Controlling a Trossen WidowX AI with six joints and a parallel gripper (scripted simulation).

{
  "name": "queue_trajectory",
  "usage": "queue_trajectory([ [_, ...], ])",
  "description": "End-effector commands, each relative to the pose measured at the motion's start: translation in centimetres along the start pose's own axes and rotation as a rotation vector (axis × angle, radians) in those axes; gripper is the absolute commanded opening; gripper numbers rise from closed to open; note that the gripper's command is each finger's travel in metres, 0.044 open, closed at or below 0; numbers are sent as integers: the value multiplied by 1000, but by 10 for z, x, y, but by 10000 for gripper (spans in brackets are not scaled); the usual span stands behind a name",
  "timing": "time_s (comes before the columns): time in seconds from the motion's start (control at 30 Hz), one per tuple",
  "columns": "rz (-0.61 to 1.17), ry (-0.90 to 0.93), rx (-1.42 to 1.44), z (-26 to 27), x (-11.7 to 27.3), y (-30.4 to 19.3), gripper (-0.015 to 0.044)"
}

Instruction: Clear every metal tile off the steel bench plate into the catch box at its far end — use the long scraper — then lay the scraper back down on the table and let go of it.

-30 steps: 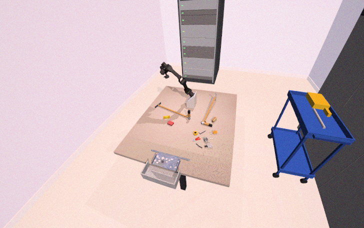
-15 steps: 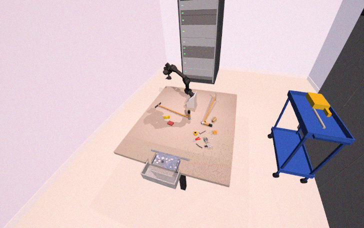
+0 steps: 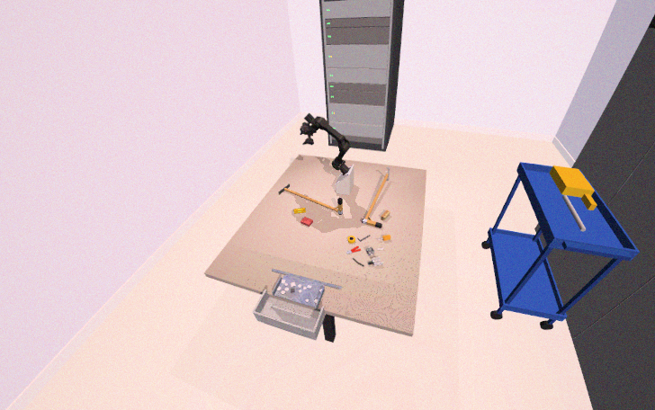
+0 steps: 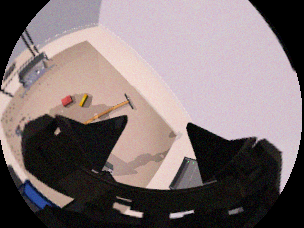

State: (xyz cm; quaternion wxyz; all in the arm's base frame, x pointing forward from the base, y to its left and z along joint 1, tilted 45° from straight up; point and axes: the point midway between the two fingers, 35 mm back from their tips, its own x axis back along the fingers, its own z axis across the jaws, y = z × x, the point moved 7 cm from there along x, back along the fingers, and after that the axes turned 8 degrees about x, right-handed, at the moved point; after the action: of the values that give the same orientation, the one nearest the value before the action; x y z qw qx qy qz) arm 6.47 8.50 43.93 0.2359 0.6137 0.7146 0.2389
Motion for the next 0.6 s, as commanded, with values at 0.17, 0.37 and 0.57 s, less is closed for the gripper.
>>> queue_trajectory([
  [0.17,-52,56,-130,19,17,-20,440],
  [0.37,-86,98,-218,32,28,-34,440],
  [0.57,-116,143,-306,44,37,-50,440],
])
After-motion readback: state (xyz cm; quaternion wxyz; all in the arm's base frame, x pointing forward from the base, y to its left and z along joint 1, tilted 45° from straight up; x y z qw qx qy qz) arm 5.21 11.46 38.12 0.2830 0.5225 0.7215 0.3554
